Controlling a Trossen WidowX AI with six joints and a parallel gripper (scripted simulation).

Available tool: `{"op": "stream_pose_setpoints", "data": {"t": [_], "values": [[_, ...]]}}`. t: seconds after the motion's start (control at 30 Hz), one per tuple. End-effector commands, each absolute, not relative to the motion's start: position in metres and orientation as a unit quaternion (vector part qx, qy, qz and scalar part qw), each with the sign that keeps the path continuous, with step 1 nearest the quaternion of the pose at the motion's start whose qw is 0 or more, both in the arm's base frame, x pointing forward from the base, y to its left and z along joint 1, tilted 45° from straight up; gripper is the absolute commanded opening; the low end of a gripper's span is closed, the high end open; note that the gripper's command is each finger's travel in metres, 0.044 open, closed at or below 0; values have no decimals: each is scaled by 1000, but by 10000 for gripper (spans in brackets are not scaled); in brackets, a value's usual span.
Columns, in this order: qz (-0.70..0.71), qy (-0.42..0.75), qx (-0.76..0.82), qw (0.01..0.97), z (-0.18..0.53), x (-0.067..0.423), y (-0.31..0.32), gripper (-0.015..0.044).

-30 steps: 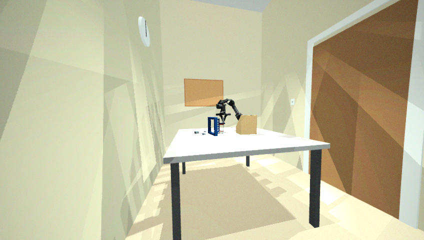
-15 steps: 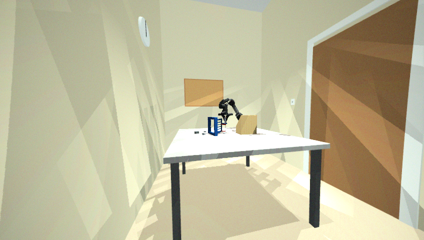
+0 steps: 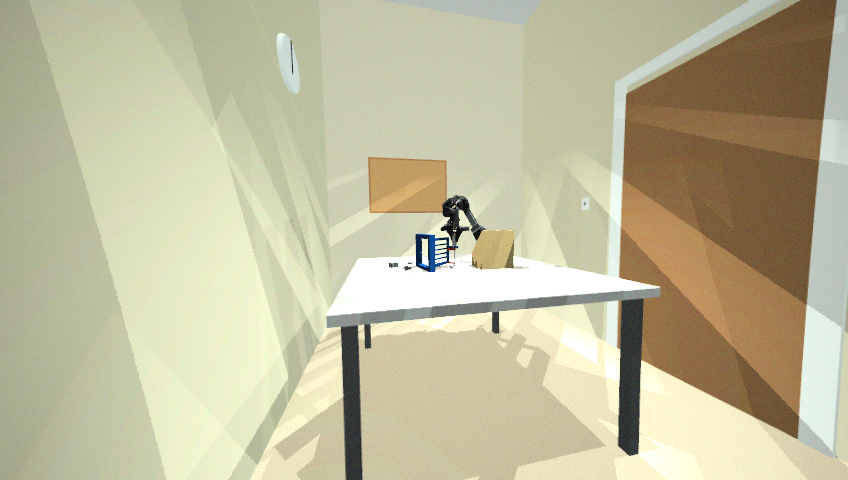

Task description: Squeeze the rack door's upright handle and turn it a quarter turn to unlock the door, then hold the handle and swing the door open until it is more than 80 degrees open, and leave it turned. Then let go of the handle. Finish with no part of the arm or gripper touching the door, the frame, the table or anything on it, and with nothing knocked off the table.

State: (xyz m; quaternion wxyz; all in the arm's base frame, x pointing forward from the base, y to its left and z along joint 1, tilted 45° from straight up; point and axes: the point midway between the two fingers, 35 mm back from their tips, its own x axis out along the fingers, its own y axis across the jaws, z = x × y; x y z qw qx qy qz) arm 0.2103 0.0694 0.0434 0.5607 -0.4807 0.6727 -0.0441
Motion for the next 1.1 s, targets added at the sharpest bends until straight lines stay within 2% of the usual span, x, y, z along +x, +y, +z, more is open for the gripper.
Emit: {"op": "stream_pose_setpoints", "data": {"t": [0.0, 1.07], "values": [[-68, 669, -461, 579, 37, 207, 75, 16], [-225, 634, -308, 673, -16, 193, 128, 16]]}}
